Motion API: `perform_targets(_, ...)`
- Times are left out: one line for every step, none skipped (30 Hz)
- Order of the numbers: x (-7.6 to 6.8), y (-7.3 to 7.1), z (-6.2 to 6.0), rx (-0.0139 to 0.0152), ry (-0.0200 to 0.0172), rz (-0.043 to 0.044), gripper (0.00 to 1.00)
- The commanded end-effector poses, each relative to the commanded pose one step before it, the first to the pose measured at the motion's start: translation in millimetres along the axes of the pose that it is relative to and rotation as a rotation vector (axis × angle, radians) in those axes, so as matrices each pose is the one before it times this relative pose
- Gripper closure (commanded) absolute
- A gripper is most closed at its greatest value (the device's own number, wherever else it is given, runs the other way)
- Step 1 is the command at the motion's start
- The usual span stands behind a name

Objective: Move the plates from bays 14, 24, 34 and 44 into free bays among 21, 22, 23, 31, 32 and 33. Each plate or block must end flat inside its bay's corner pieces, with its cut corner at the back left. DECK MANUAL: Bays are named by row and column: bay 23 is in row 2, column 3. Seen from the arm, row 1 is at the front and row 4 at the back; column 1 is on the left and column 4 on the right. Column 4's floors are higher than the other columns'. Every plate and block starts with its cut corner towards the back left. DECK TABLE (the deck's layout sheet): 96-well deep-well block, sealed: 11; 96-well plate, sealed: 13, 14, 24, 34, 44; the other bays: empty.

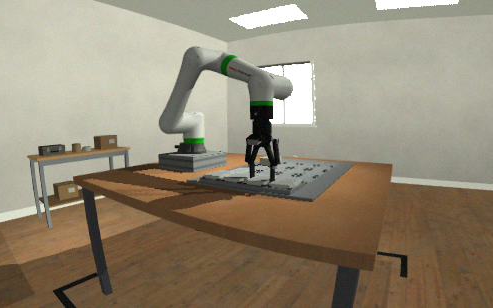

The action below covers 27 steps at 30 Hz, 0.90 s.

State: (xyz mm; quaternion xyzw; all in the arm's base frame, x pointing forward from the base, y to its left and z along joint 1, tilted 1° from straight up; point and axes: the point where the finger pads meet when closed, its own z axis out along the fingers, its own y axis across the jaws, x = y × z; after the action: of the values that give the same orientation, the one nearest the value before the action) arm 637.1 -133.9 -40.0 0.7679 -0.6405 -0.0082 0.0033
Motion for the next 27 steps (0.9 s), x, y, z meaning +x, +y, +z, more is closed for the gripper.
perform_targets(0.38,-0.72,-1.59,0.00212,0.00104,-0.00014,0.39)
perform_targets(0.00,0.00,-0.10,0.00000,0.00000,0.00000,0.39)
perform_targets(0.00,0.00,-0.11,0.00000,0.00000,0.00000,0.39)
perform_targets(0.00,0.00,0.00,0.00000,0.00000,0.00000,0.39)
perform_targets(0.00,0.00,0.00,0.00000,0.00000,0.00000,0.39)
perform_targets(0.00,0.00,-0.15,0.00000,0.00000,0.00000,0.39)
perform_targets(0.00,0.00,-0.12,0.00000,0.00000,0.00000,0.39)
perform_targets(0.00,0.00,-0.08,0.00000,0.00000,0.00000,0.39)
perform_targets(0.00,0.00,0.00,0.00000,0.00000,0.00000,0.39)
perform_targets(0.00,0.00,0.00,0.00000,0.00000,0.00000,0.39)
perform_targets(0.00,0.00,0.00,0.00000,0.00000,0.00000,0.40)
perform_targets(0.00,0.00,0.00,0.00000,0.00000,0.00000,0.40)
perform_targets(0.00,0.00,0.00,0.00000,0.00000,0.00000,0.40)
perform_targets(0.00,0.00,0.00,0.00000,0.00000,0.00000,0.40)
perform_targets(-0.03,0.05,0.06,-0.00011,-0.00004,-0.00005,0.40)
perform_targets(0.00,-0.01,-0.02,0.00003,0.00001,0.00000,0.40)
perform_targets(0.00,0.00,0.00,0.00000,0.00000,0.00000,0.40)
perform_targets(0.00,0.00,0.00,0.00000,0.00000,0.00000,0.40)
perform_targets(0.00,0.00,0.00,0.00000,0.00000,0.00000,0.40)
perform_targets(0.00,0.00,0.00,0.00000,0.00000,0.00000,0.40)
perform_targets(0.00,0.00,0.00,0.00000,0.00000,0.00000,0.40)
perform_targets(0.00,0.00,0.00,0.00000,0.00000,0.00000,0.40)
perform_targets(0.00,0.00,0.00,0.00000,0.00000,0.00000,0.40)
perform_targets(0.00,0.00,0.00,0.00000,0.00000,0.00000,0.40)
perform_targets(0.00,0.00,0.00,0.00000,0.00000,0.00000,0.40)
perform_targets(0.00,0.00,0.00,0.00000,0.00000,0.00000,0.40)
perform_targets(0.00,0.00,0.00,0.00000,0.00000,0.00000,0.40)
